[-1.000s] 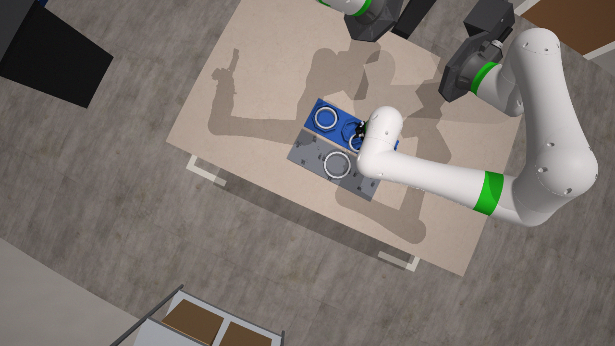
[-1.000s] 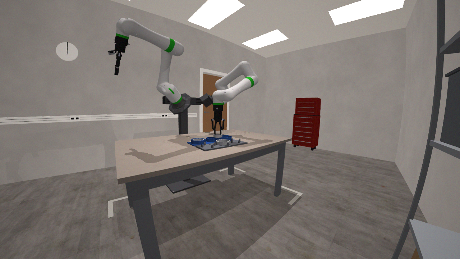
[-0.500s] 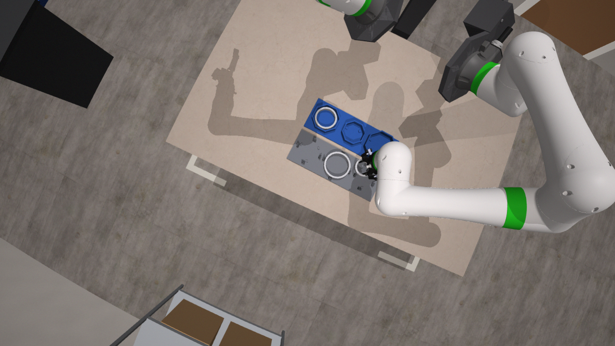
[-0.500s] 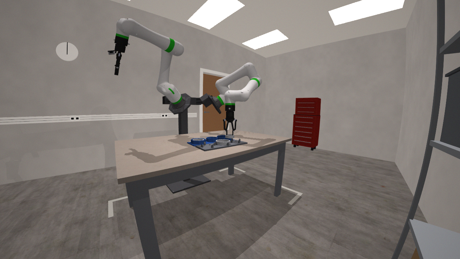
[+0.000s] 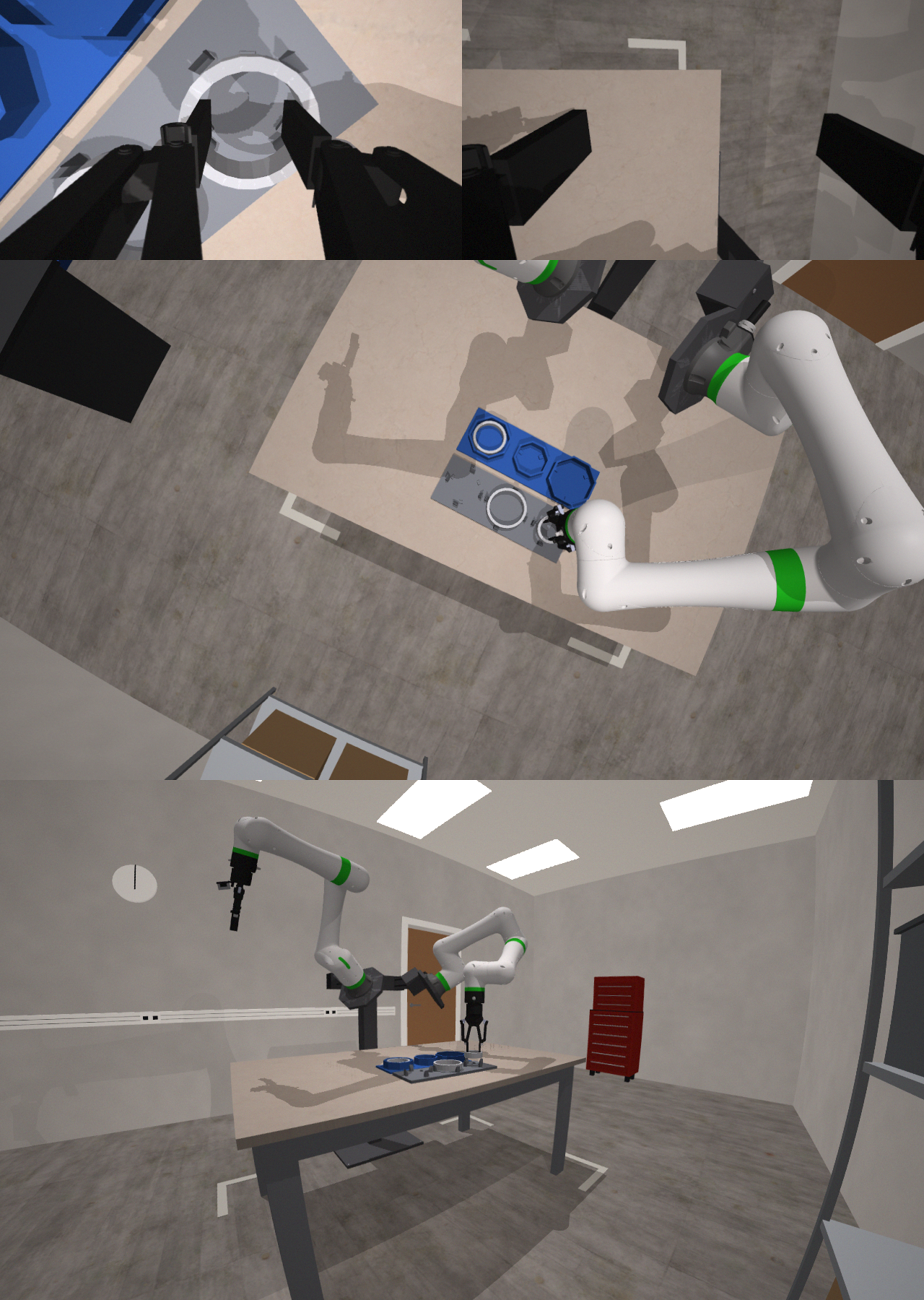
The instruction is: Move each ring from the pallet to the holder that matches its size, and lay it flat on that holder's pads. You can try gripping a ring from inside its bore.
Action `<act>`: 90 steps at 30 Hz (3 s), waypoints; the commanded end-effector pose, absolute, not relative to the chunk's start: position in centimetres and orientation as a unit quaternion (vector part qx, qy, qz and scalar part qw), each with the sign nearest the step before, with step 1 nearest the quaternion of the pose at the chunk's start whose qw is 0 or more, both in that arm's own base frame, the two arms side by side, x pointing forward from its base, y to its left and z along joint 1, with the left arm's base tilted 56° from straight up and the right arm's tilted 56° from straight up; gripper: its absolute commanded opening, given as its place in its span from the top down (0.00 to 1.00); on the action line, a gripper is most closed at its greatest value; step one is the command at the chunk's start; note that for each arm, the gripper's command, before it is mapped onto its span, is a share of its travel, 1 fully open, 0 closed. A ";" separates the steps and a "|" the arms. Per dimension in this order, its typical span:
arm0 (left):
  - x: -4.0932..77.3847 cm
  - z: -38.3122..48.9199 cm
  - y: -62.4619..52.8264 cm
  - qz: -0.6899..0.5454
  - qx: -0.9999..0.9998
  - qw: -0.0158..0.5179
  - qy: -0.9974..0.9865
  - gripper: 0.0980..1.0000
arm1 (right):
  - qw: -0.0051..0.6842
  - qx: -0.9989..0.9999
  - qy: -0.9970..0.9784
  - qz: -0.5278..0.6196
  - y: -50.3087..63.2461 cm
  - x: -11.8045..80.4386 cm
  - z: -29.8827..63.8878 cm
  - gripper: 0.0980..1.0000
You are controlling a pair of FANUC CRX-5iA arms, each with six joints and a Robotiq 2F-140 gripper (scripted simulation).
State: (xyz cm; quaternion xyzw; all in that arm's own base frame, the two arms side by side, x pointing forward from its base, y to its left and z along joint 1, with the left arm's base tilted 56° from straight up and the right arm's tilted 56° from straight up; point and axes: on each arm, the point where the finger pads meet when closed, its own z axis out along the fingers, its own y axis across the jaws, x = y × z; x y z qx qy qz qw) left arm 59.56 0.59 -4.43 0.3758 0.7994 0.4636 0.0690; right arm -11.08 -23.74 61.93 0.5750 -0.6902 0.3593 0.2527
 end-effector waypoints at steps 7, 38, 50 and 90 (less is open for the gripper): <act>59.9 -4.7 1.0 0.463 0.376 0.070 0.799 0.66 | 0.253 0.575 -0.690 0.360 -23.7 -11.1 62.0 0.00; 61.1 -6.2 2.7 0.463 0.376 0.070 0.799 0.66 | 0.253 0.575 -0.690 0.360 -23.7 -11.1 62.0 0.00; 61.1 -6.2 2.8 0.463 0.376 0.070 0.799 0.72 | 0.253 0.575 -0.690 0.360 -23.7 -11.1 62.0 0.00; 55.5 -14.4 -8.5 0.454 0.378 0.068 0.804 0.59 | 0.253 0.575 -0.690 0.360 -23.7 -11.1 62.0 0.00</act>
